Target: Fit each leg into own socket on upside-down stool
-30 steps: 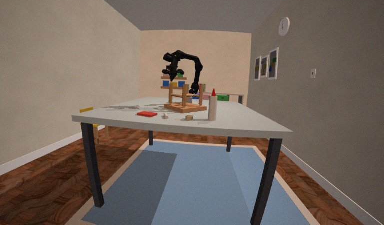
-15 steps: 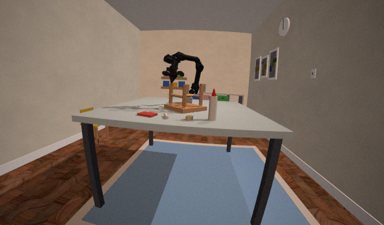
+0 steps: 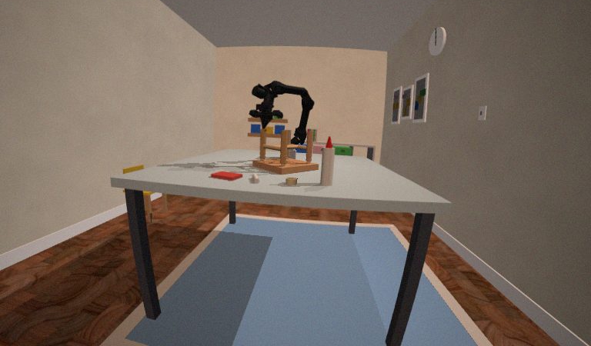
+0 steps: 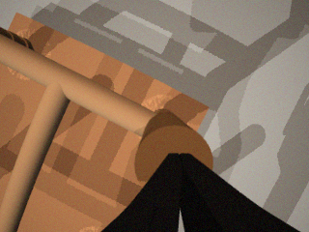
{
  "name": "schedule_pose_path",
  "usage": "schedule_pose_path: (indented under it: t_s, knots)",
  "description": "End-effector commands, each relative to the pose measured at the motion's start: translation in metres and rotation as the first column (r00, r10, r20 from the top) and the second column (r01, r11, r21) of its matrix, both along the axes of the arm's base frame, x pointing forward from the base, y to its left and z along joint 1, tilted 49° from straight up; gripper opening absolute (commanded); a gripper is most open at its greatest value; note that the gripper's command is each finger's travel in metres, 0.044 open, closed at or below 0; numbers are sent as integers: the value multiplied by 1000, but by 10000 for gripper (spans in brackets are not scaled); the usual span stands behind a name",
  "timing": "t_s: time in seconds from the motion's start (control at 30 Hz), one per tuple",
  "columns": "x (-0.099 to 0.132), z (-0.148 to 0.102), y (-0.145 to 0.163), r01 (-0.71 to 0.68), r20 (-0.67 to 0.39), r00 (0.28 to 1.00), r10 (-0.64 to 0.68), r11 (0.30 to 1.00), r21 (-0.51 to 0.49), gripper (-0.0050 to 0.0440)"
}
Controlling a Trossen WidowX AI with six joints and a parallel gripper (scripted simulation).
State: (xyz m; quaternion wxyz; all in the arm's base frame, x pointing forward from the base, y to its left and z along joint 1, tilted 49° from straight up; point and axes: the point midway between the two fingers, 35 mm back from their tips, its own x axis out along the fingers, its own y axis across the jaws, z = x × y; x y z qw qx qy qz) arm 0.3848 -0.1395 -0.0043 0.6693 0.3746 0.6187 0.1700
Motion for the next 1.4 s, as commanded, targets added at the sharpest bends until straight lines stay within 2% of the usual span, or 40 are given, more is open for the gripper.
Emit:
schedule_pose_path:
  t_s: [0.0, 0.5, 1.37]
  knots:
    - [-2, -7, 12, -14, -17, 1000, 14, 1000, 11, 0]
    - [-3, -10, 16, -13, -16, 1000, 13, 1000, 10, 0]
    - [2, 12, -16, 8, 7, 1000, -8, 1000, -4, 0]
